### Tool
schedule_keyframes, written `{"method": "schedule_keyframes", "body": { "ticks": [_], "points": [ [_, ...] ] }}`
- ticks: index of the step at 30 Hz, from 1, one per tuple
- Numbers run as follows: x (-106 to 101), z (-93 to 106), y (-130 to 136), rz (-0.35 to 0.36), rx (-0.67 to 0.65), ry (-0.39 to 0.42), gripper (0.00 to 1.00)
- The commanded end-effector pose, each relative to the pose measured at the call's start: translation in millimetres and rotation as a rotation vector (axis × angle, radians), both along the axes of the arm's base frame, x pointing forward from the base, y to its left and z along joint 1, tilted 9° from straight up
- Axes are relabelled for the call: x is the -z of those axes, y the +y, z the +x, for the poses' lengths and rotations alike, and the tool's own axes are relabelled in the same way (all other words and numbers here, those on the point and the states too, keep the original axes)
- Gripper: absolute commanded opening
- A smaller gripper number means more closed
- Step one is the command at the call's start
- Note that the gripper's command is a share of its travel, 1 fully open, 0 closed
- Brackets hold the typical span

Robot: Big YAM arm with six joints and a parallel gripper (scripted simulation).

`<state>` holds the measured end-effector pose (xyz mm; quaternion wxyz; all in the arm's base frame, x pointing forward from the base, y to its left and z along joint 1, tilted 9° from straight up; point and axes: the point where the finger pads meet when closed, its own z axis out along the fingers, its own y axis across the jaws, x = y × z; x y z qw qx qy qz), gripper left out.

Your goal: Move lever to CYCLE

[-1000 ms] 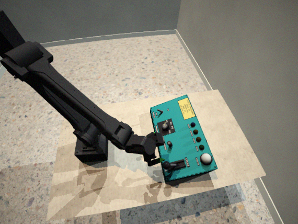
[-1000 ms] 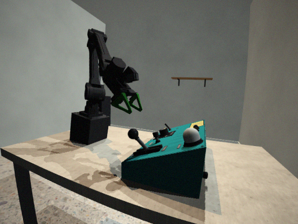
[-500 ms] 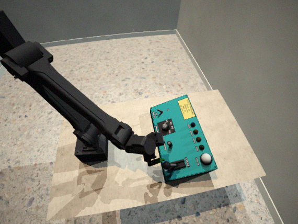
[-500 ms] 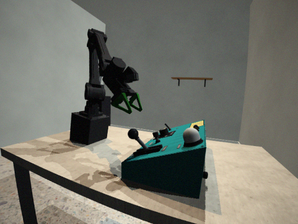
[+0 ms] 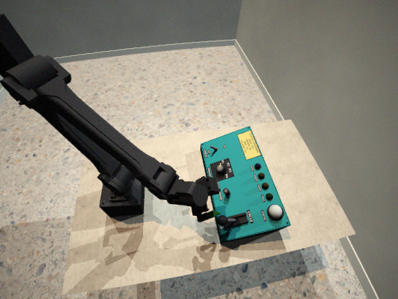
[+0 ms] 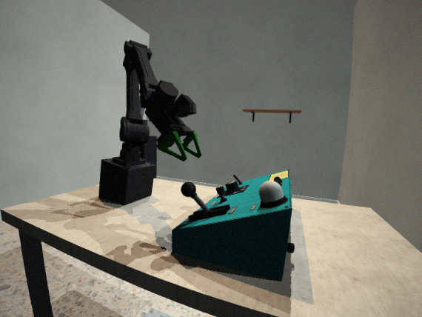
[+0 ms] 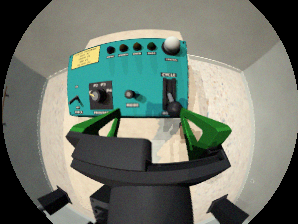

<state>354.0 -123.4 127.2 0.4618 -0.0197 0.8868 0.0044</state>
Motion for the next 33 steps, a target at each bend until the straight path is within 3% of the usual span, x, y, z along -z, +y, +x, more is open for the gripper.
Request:
{"method": "schedule_keyframes", "body": {
  "ticks": [1, 13, 18, 26, 33],
  "points": [
    [-17, 13.6, -5, -0.027, -0.017, -0.029, 1.0],
    [-23, 9.4, -7, -0.024, 0.001, -0.041, 1.0],
    [-41, 12.3, -13, -0.045, 0.003, -0.064, 1.0],
    [-52, 5.5, -13, -0.047, 0.003, -0.065, 1.0],
    [-74, -7.9, -13, -0.05, 0.002, -0.066, 1.0]
  ]
}}
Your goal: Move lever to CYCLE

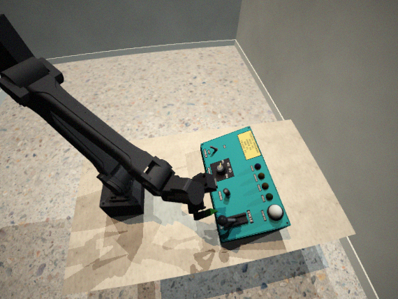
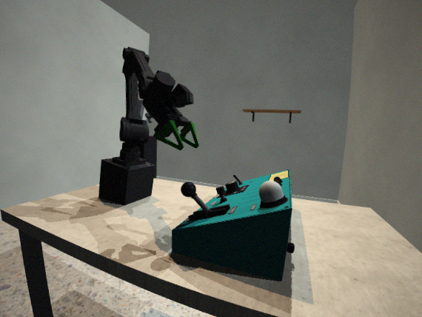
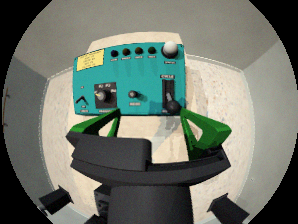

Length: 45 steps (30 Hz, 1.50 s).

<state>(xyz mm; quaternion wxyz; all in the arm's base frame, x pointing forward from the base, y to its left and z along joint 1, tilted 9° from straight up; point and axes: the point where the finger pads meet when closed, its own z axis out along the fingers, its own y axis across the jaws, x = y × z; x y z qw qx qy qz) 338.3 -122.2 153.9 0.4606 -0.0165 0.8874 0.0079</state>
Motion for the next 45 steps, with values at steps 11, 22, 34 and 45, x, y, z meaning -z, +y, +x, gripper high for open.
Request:
{"method": "schedule_keyframes", "body": {
  "ticks": [11, 22, 34, 45],
  "points": [
    [-77, -11.4, -13, -0.063, 0.0, -0.069, 1.0],
    [-89, -20.5, -14, -0.057, 0.0, -0.058, 1.0],
    [-68, 11.7, -32, -0.049, -0.005, 0.113, 1.0],
    [-30, 55.5, -67, -0.072, -0.009, 0.364, 1.0]
  ]
}}
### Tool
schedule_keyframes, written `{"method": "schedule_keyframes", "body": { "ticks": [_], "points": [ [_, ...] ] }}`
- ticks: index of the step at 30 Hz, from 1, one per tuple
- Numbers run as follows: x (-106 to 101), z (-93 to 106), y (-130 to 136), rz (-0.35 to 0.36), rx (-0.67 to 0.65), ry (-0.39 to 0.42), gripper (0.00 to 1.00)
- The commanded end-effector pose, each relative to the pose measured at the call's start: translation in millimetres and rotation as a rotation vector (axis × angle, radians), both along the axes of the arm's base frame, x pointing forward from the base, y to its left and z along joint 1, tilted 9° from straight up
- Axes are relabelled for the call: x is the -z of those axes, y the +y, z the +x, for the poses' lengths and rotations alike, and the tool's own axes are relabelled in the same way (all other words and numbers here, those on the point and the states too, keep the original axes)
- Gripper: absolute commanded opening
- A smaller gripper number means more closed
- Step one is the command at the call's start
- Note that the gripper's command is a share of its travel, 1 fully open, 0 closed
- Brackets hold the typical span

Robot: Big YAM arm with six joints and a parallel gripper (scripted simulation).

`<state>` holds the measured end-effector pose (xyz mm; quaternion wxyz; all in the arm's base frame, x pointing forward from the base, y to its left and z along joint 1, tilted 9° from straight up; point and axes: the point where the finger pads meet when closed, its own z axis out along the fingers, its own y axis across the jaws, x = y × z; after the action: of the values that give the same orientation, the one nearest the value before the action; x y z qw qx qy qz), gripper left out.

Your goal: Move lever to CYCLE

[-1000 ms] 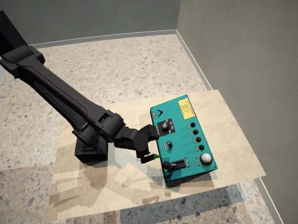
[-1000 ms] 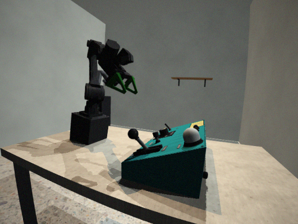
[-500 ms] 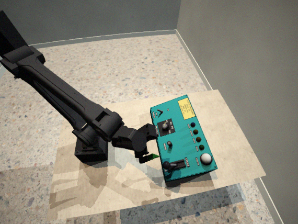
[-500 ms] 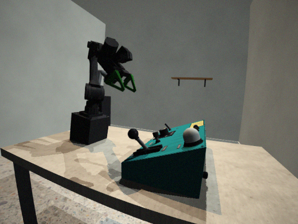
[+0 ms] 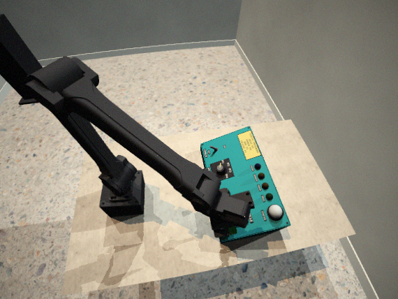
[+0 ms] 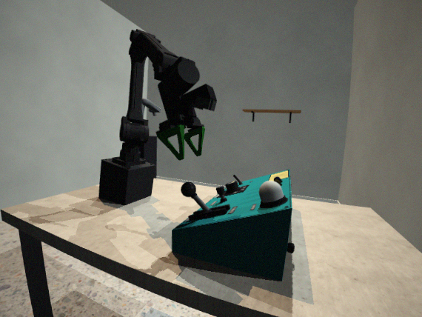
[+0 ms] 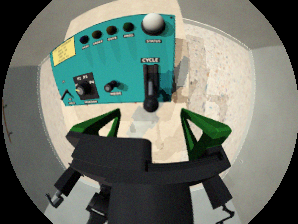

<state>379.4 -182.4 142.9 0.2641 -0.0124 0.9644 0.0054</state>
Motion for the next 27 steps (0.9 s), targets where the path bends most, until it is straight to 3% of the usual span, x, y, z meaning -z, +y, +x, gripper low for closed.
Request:
{"method": "schedule_keyframes", "body": {
  "ticks": [1, 2, 3, 6, 10, 27],
  "points": [
    [-46, 12.6, -10, -0.065, -0.023, -0.066, 1.0],
    [-46, 12.5, -10, -0.063, -0.023, -0.067, 1.0],
    [-46, 12.6, -10, -0.062, -0.024, -0.068, 0.7],
    [-45, 13.9, -11, -0.068, -0.024, -0.076, 0.7],
    [-27, 12.4, -10, -0.044, -0.024, -0.041, 0.7],
    [-27, 12.4, -10, -0.044, -0.024, -0.041, 0.7]
  ]
}}
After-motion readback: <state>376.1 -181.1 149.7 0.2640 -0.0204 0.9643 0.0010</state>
